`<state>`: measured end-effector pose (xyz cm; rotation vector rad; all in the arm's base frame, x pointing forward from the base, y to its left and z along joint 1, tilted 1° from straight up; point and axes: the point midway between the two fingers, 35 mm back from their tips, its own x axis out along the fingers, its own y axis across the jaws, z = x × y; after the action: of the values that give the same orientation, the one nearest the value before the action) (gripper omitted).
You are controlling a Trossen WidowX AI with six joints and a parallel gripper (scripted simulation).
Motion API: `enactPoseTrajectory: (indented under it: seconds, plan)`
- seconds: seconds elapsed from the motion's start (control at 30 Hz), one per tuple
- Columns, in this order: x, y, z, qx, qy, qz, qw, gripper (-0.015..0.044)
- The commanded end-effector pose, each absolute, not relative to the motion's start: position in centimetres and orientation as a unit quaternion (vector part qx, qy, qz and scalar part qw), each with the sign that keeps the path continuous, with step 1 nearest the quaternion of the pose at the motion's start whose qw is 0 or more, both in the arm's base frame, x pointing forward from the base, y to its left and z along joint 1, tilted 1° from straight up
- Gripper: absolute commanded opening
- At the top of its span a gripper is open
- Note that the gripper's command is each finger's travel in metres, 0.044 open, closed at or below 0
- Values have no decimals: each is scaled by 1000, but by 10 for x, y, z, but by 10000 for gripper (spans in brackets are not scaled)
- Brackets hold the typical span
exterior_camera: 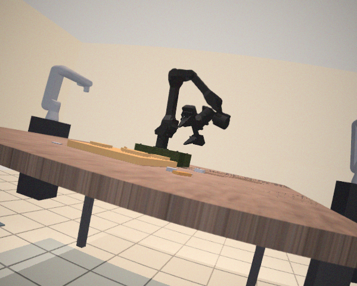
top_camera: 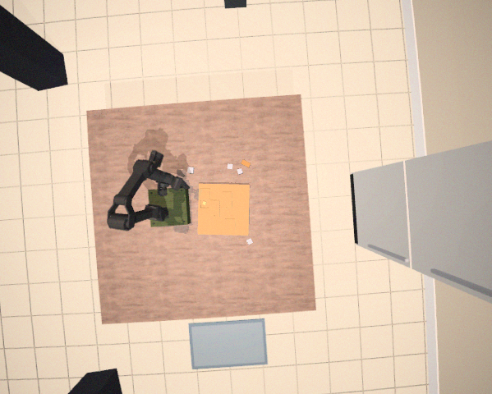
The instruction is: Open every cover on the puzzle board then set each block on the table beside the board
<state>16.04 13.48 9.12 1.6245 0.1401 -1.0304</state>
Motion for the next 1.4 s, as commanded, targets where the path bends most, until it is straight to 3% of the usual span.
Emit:
enactPoseTrajectory:
  seconds: [0.0,0.47,0.67,0.97,1.37]
  plan:
    - [161,135,91,694,58,-441,566,374]
    - [196,113,82,789,-139,-539,259,6]
    - [213,100,79,795,-235,-547,116,0]
    - [233,83,77,780,-331,-531,-24,0]
    - [262,43,74,682,-496,-460,-279,0]
